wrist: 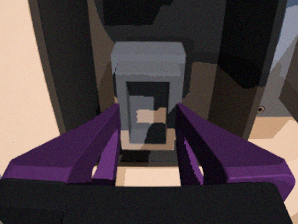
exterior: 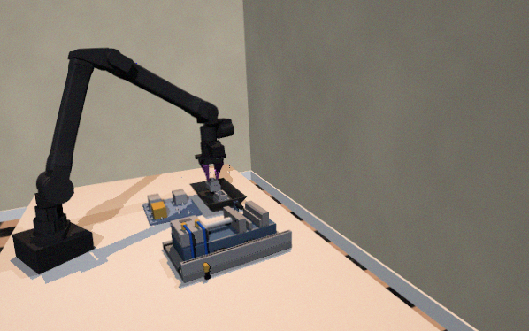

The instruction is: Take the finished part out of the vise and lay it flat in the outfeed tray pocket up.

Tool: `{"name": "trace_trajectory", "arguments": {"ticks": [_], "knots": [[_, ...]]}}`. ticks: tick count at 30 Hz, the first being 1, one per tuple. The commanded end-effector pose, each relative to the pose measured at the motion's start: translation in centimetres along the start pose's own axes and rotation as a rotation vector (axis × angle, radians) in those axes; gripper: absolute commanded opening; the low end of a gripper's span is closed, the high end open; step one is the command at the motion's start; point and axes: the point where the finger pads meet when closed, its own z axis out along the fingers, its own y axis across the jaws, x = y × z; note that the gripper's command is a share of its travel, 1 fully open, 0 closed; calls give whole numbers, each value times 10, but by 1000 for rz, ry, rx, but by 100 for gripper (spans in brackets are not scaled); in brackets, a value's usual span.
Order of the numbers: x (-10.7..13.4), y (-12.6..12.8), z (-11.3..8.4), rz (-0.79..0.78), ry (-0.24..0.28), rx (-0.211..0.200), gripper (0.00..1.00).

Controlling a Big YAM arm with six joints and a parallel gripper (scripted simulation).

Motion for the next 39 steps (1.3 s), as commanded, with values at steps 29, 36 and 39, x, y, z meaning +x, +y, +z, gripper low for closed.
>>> {"name": "trace_trajectory", "arguments": {"ticks": [29, 36, 39], "knots": [[6, -1, -15, -15, 12, -38, 0], [6, -1, -15, -14, 13, -41, 0], [6, -1, -15, -14, 13, -39, 0]]}}
